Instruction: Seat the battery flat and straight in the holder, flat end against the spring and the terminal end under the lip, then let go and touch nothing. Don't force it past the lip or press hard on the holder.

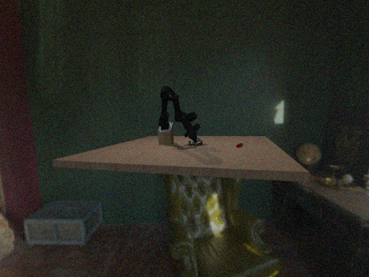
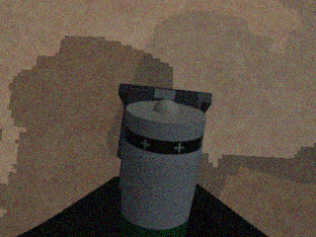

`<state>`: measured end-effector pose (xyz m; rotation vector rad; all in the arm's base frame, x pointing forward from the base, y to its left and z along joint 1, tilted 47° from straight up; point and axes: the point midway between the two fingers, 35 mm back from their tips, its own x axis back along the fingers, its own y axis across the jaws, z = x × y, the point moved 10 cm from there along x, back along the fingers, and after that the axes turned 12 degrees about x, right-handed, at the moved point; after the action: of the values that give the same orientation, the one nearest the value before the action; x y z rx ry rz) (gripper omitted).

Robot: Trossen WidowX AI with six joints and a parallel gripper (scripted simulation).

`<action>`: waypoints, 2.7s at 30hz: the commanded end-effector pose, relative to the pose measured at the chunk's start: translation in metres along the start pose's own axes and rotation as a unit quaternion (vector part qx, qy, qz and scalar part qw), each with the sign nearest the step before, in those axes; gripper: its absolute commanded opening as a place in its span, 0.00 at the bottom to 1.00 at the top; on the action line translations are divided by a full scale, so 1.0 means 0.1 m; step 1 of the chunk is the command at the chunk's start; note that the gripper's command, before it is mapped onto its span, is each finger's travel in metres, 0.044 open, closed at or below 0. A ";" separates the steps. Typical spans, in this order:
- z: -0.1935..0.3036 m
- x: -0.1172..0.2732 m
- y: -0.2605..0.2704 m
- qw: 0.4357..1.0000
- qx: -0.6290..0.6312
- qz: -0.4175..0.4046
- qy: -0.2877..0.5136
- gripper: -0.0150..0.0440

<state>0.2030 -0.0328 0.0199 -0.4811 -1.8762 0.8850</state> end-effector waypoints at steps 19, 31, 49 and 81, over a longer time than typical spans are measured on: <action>0.17 0.07 0.04 1.000 0.005 -0.004 0.002 0.39; 0.13 0.04 0.06 1.000 0.004 -0.011 0.014 0.39; -0.01 -0.05 0.08 0.998 0.001 -0.028 0.052 0.39; -0.17 -0.13 0.03 0.990 -0.011 -0.045 0.135 0.39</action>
<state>0.2264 -0.0318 0.0171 -0.5098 -1.6789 0.7228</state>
